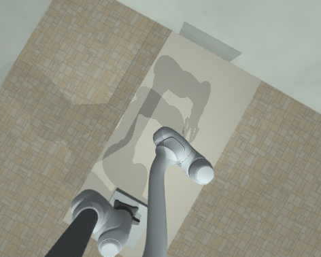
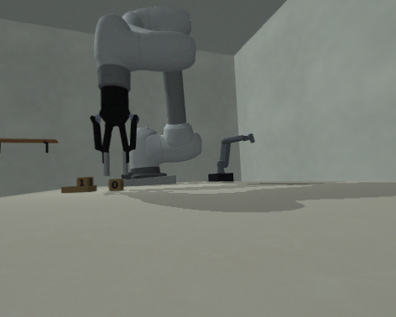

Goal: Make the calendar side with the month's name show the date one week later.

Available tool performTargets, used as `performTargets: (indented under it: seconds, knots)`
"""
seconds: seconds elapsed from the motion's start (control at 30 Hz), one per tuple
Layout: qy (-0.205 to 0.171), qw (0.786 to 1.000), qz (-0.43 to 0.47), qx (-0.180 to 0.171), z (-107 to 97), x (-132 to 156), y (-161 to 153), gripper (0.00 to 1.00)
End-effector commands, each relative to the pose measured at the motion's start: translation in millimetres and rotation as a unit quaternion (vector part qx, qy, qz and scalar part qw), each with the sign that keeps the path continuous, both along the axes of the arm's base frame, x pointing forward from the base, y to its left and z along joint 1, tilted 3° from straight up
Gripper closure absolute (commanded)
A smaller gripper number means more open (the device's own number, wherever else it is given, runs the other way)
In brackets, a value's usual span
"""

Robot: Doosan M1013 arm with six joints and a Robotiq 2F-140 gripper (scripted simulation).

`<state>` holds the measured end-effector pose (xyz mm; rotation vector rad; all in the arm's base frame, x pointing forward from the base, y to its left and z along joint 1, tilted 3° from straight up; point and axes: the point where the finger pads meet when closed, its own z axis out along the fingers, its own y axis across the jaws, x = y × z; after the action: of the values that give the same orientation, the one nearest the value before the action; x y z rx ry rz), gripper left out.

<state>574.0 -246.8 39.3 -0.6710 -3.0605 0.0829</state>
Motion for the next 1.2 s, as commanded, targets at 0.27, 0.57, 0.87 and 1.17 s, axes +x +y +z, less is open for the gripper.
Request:
performTargets:
  seconds: [0.27,0.57,0.87,1.17]
  knots:
    - [0.000,1.000,0.000,0.000,18.4,0.3,1.0,0.64]
    - [0.000,1.000,0.000,0.000,36.0,0.7,1.8,0.64]
    - [-0.015,1.000,0.001,-0.007,37.7,0.5,1.7,0.64]
    - [-0.107,0.993,0.006,-0.049,37.5,-1.9,2.8,0.64]
